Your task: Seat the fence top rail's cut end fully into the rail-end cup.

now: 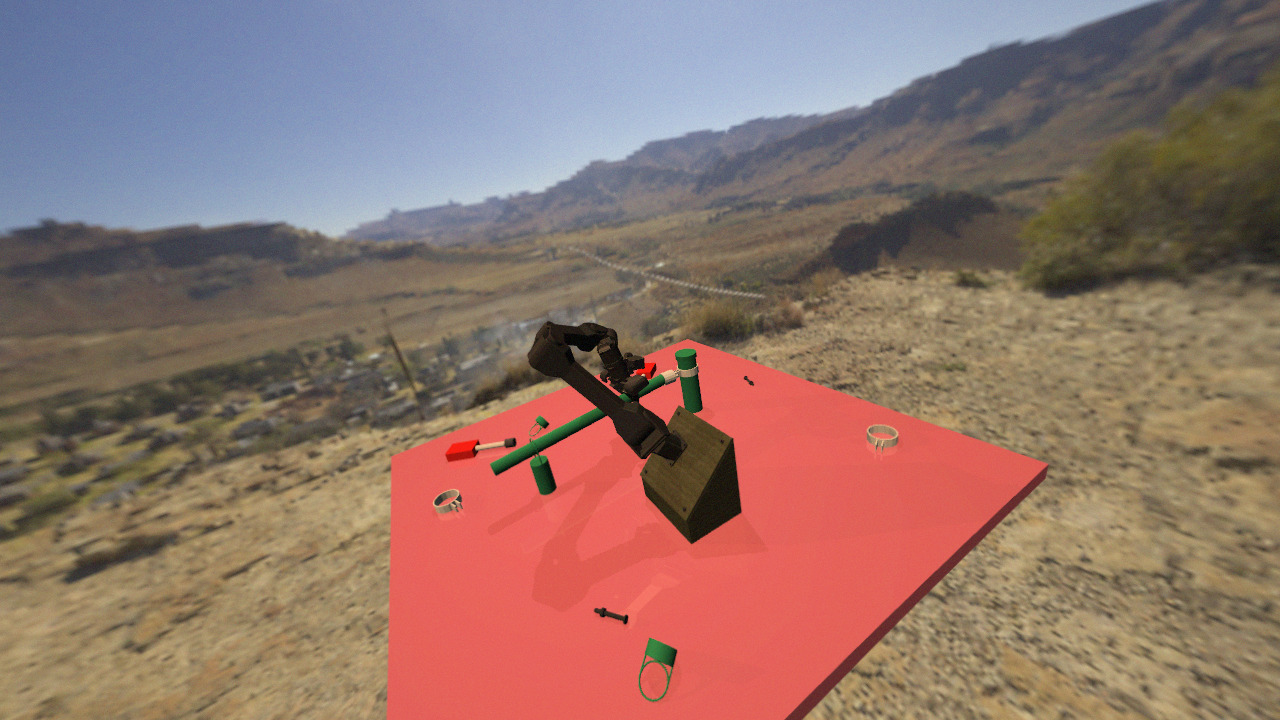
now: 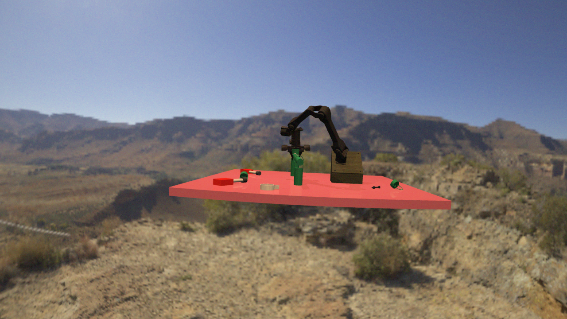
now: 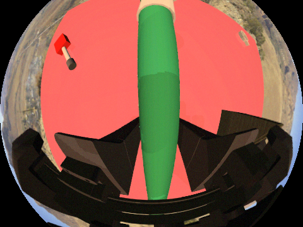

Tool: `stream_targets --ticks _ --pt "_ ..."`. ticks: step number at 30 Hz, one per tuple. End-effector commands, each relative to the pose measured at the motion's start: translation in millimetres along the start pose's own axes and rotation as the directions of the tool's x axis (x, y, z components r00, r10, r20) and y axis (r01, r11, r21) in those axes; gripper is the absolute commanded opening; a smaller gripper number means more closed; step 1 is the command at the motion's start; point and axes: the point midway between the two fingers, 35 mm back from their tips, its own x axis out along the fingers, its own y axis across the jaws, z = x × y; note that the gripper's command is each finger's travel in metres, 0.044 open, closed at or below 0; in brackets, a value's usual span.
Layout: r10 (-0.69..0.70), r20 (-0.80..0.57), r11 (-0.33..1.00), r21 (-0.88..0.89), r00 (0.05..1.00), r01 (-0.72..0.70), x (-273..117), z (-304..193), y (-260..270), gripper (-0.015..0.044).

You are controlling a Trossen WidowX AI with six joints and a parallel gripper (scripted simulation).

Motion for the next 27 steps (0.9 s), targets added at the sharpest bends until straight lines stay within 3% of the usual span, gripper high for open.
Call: stream_targets --ticks 1,27 --pt "0.018 0.031 1.0 0.008 0.999 -0.018 -5.1 10.5 2.2 0.0" --pt "0.017 0.031 1.0 0.008 0.999 -0.018 3.4 19.5 -9.4 0.0"
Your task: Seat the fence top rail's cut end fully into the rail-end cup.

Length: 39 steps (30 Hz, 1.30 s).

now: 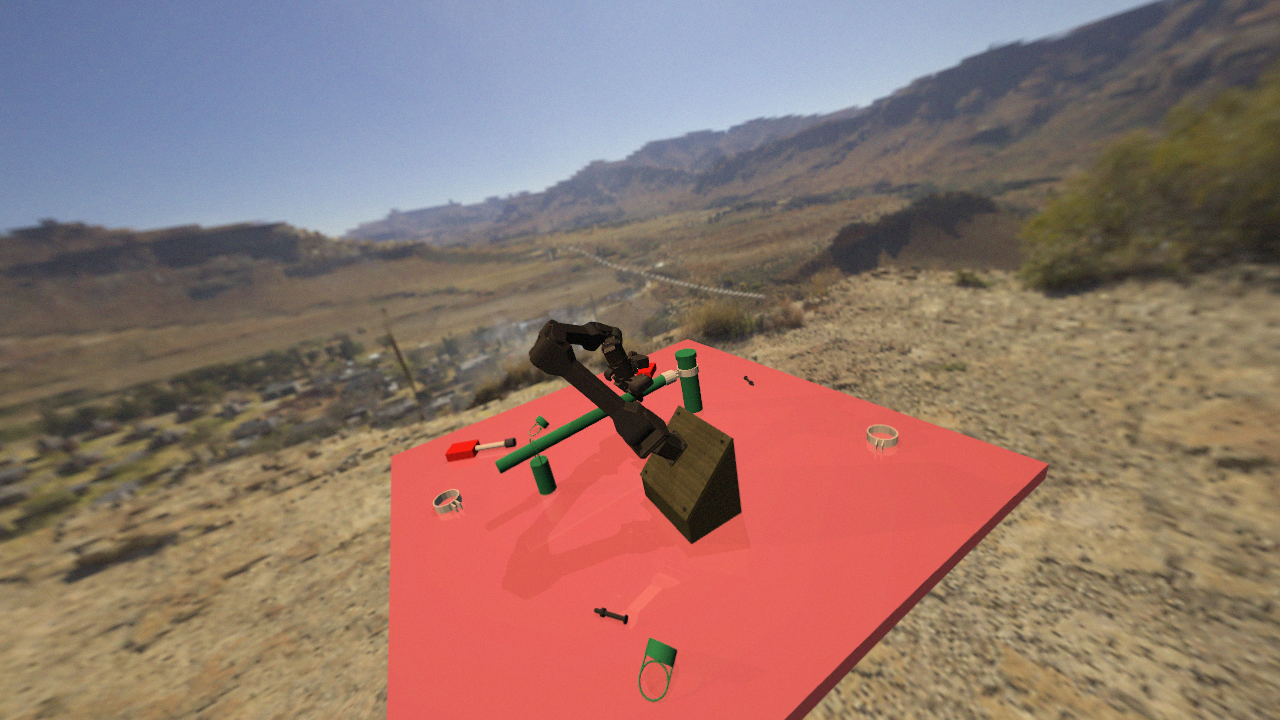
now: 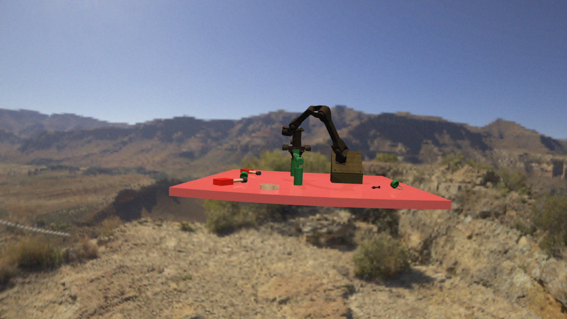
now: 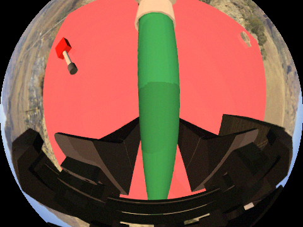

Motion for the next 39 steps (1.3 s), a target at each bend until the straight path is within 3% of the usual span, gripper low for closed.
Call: stream_targets --ticks 1,36,39 --pt "-0.006 0.022 1.0 -0.003 1.0 0.006 -0.1 8.2 -5.0 0.0" --pt "-0.007 0.005 1.0 0.001 1.0 0.007 5.6 16.8 -4.8 0.0" --pt "-0.007 0.005 1.0 0.001 1.0 0.007 5.6 16.8 -4.8 0.0079"
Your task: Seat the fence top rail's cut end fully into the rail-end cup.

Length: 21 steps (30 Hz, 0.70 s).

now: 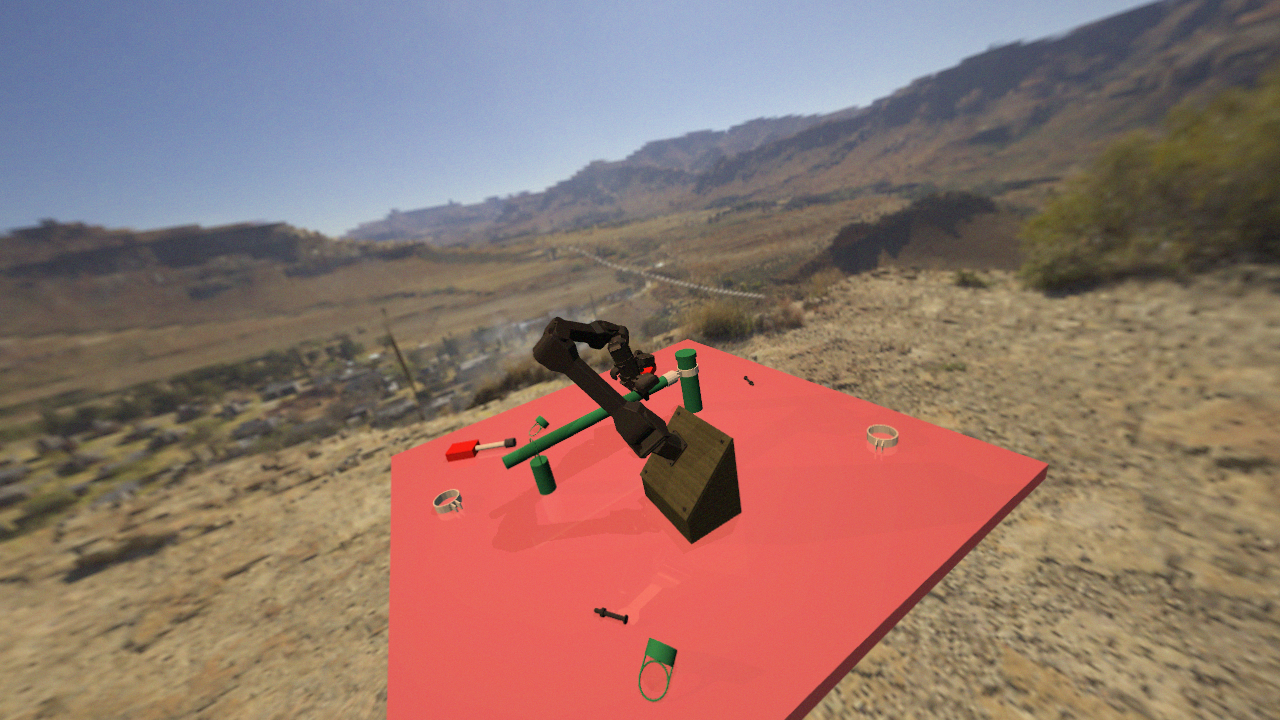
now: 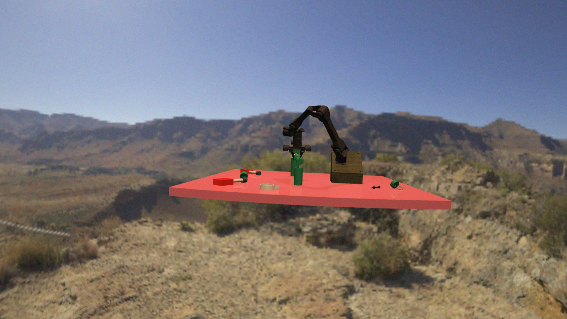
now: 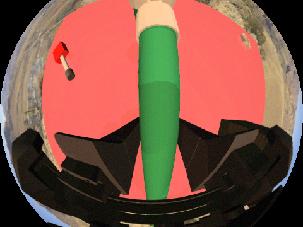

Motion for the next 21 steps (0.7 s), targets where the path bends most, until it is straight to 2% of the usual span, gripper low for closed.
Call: stream_targets --ticks 1,8,14,21 --pt "0.0 0.0 1.0 0.0 1.0 0.0 -0.2 -0.4 0.1 0.0105" --pt "0.0 0.0 1.0 0.0 1.0 0.0 -2.4 -1.6 0.2 0.0289" --pt "0.0 0.0 1.0 0.0 1.0 0.0 -23.6 -14.2 0.5 0.044" --pt "-0.001 -0.001 1.0 0.0 1.0 0.001 -47.7 -29.9 -1.2 0.044"
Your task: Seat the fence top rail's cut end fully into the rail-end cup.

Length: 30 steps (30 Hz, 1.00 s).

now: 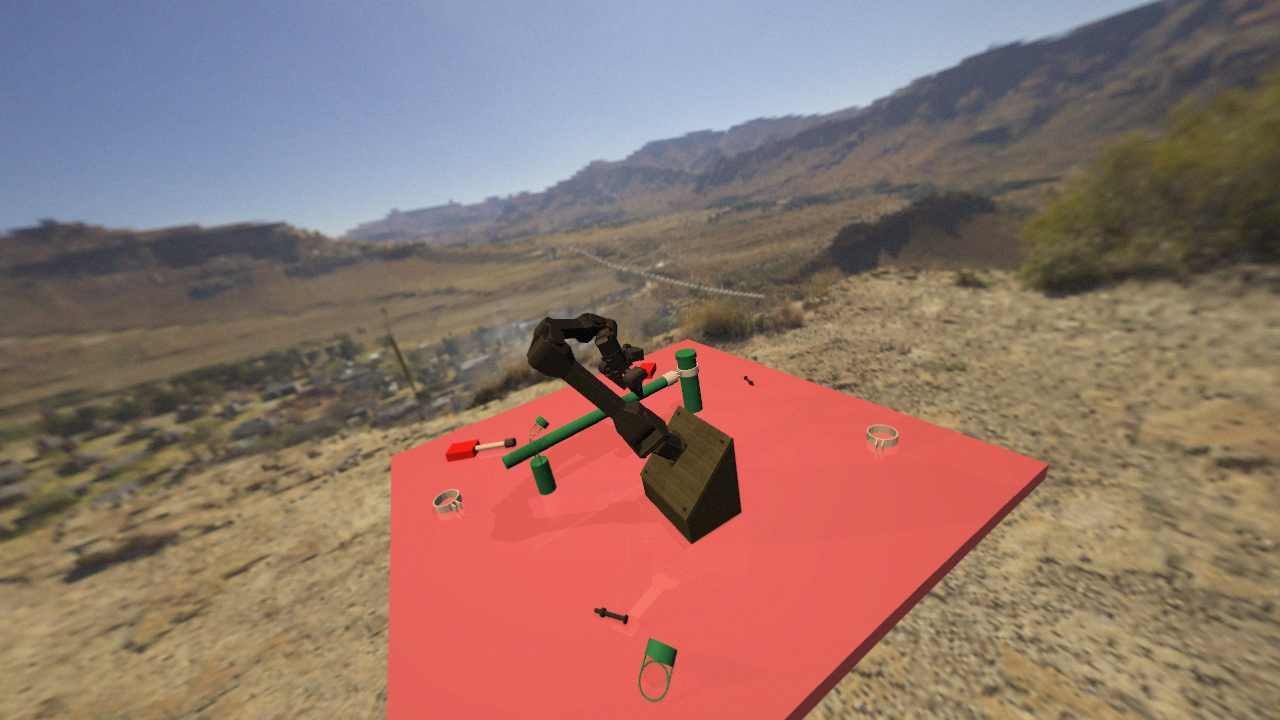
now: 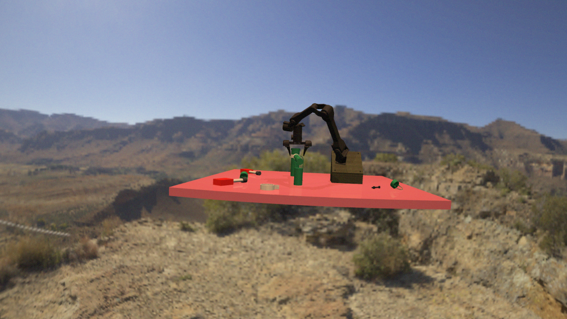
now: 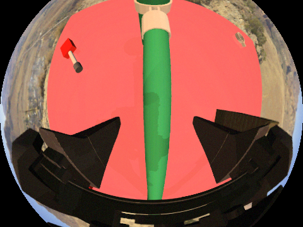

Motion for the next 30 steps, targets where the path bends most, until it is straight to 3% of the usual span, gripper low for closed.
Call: stream_targets --ticks 1,4,10,30 --pt "-0.002 -0.001 1.0 0.002 1.0 0.002 -9.7 -6.9 -1.2 0.044" --pt "0.003 0.002 1.0 -0.002 1.0 -0.003 -8.8 -3.6 0.2 0.044" --pt "0.002 0.002 1.0 -0.002 1.0 -0.002 -54.1 -5.9 -3.5 0.044" --pt "0.002 0.002 1.0 -0.002 1.0 -0.002 -54.1 -5.9 -3.5 0.044"
